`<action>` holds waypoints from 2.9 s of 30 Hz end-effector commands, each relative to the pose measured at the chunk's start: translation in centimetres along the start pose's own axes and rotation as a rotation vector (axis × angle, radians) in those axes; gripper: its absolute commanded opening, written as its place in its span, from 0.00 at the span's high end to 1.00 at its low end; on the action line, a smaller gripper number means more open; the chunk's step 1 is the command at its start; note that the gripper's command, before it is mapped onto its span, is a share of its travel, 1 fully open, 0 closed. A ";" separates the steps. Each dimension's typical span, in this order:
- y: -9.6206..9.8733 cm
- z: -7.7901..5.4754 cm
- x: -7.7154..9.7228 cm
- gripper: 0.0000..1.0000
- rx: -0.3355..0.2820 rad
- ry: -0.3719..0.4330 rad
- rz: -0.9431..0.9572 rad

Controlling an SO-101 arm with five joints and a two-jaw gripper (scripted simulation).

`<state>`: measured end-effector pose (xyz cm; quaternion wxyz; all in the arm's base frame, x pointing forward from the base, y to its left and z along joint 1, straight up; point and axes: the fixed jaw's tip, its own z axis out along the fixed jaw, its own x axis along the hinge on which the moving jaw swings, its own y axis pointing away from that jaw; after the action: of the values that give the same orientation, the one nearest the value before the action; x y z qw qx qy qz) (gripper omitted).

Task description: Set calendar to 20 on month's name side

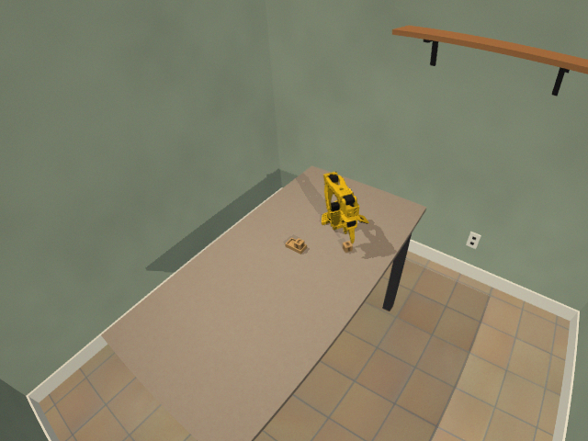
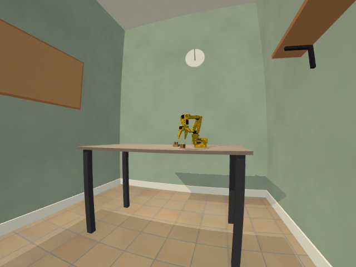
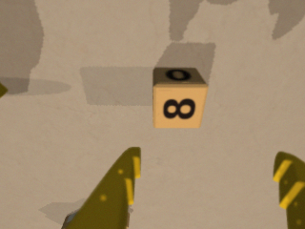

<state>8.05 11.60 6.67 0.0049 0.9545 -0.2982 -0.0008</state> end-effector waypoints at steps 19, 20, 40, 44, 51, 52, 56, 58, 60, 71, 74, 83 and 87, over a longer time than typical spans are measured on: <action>-0.6 -0.9 -0.2 0.64 0.058 -0.002 -0.001; -0.6 -0.9 -0.2 0.64 0.061 -0.002 -0.001; -1.3 -6.0 -0.2 0.65 0.475 -0.008 -0.001; -1.2 -6.8 -0.2 0.65 0.539 -0.009 -0.001; -1.2 -7.0 -0.2 0.65 0.556 -0.009 -0.001; -1.2 -7.0 -0.2 0.65 0.556 -0.009 -0.001; -1.2 -7.0 -0.2 0.65 0.556 -0.011 0.003; -1.2 -7.0 -0.2 0.65 0.554 -0.013 0.010; -1.2 -7.0 -0.3 0.65 0.552 -0.016 0.021; -1.3 -7.0 -0.5 0.65 0.527 -0.053 0.142; -1.4 -6.9 -0.6 0.65 0.513 -0.072 0.210; -1.9 -6.9 -1.2 0.65 0.449 -0.140 0.487; -2.0 -6.8 -1.4 0.65 0.431 -0.154 0.560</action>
<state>8.20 13.59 12.87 -0.2135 0.8345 -0.5079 0.0045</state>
